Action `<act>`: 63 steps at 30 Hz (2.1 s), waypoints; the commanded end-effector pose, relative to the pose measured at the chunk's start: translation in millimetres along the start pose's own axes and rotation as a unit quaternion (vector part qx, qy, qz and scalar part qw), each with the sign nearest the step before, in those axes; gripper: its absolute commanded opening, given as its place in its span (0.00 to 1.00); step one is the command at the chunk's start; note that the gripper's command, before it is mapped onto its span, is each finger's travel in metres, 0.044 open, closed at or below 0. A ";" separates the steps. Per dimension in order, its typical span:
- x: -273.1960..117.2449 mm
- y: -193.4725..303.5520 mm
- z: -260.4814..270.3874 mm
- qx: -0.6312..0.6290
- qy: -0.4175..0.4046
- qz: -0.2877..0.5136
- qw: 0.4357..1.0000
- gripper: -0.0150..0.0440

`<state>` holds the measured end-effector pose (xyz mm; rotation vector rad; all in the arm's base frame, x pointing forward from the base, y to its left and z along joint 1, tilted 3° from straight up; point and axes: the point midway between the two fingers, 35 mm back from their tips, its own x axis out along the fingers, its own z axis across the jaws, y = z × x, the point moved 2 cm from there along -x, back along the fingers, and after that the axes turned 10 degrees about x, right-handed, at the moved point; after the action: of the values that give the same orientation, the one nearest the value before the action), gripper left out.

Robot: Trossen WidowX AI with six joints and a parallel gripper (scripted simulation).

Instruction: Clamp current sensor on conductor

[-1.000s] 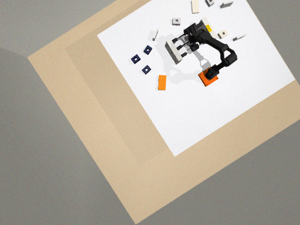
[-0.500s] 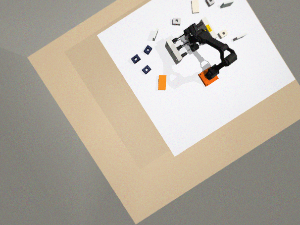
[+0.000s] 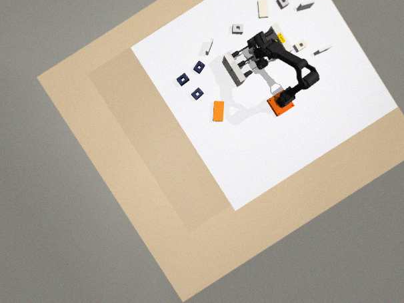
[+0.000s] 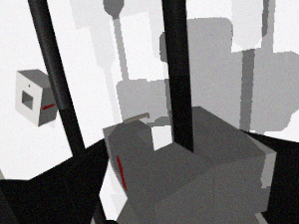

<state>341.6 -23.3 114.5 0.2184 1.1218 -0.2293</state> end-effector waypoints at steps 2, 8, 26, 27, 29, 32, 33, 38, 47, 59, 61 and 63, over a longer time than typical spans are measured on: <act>-0.7 0.2 1.4 0.000 -0.003 0.001 1.000 0.25; -0.7 0.2 1.4 0.000 -0.003 0.001 1.000 0.25; -0.7 0.2 1.4 0.000 -0.003 0.001 1.000 0.25; -0.7 0.2 1.4 0.000 -0.003 0.001 1.000 0.25; -0.7 0.2 1.4 0.000 -0.003 0.001 1.000 0.25; -0.7 0.2 1.4 0.000 -0.003 0.001 1.000 0.25; -0.7 0.2 1.4 0.000 -0.003 0.001 1.000 0.25; -0.7 0.2 1.4 0.000 -0.003 0.001 1.000 0.25; -0.7 0.2 1.4 0.000 -0.003 0.001 1.000 0.25; -3.2 1.2 5.5 0.000 0.064 -0.012 0.998 0.25; -4.7 1.4 7.0 0.000 0.084 -0.016 0.996 0.25; -6.5 1.7 8.4 0.000 0.105 -0.020 0.994 0.25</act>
<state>344.4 -23.6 115.1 0.2207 1.2840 -0.2433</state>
